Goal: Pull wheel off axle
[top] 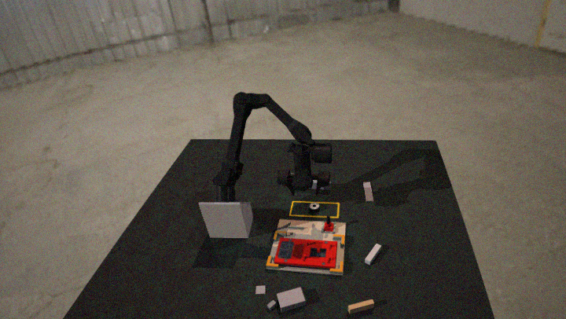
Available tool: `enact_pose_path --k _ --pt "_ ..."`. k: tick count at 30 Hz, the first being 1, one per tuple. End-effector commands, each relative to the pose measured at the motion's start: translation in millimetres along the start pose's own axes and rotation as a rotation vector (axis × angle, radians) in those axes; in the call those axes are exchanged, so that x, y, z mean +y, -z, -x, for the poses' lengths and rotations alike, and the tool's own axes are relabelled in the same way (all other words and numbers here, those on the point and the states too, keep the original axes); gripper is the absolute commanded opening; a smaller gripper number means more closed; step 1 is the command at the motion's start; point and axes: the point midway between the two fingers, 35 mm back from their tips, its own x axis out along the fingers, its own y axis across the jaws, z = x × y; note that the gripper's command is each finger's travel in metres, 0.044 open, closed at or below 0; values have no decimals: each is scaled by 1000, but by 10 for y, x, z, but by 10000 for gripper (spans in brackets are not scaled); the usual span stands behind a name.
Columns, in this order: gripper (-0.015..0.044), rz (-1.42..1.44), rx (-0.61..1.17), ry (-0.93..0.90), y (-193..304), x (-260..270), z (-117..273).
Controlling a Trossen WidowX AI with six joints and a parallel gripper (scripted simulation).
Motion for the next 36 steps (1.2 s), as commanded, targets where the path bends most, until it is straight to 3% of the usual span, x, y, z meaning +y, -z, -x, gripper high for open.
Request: enact_pose_path --k 1,36 --pt "440 -4 -1 0 -165 -361 208" --pt "440 -4 3 2 -210 -518 273"
